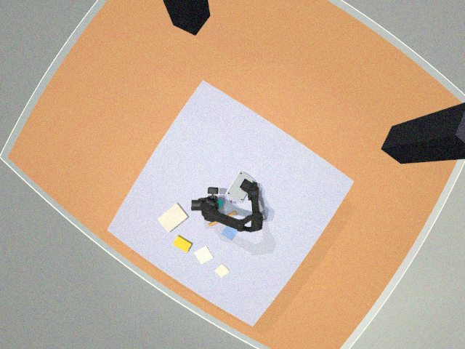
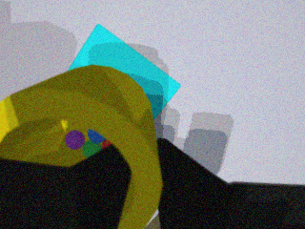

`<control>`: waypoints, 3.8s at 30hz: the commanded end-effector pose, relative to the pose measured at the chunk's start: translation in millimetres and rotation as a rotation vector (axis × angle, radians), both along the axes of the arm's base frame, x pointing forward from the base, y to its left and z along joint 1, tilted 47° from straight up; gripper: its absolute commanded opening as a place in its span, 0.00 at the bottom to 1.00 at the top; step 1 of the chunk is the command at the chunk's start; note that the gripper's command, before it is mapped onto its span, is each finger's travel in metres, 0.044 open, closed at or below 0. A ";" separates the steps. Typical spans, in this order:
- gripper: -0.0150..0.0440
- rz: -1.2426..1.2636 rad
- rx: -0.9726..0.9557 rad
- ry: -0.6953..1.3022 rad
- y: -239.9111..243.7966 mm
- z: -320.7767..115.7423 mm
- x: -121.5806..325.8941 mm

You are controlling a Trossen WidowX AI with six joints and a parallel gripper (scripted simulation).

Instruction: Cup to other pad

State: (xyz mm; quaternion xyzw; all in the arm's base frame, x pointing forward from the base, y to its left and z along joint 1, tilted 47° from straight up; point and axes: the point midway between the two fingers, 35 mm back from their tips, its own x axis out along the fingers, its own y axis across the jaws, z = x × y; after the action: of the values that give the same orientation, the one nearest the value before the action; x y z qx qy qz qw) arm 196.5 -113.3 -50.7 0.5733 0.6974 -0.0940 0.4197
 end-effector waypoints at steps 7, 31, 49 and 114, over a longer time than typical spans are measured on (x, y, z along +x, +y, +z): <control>0.25 -0.004 0.005 0.003 11.3 -11.0 -0.1; 0.25 -0.004 0.007 0.002 35.6 -33.3 -0.8; 0.50 0.003 0.001 0.001 33.0 -31.5 -0.5; 1.00 -0.006 0.006 0.005 -31.8 30.3 -0.3</control>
State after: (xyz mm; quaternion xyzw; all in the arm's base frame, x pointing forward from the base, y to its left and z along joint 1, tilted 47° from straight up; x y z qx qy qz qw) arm 196.0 -135.9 -28.6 0.5801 0.6965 -0.0934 0.4119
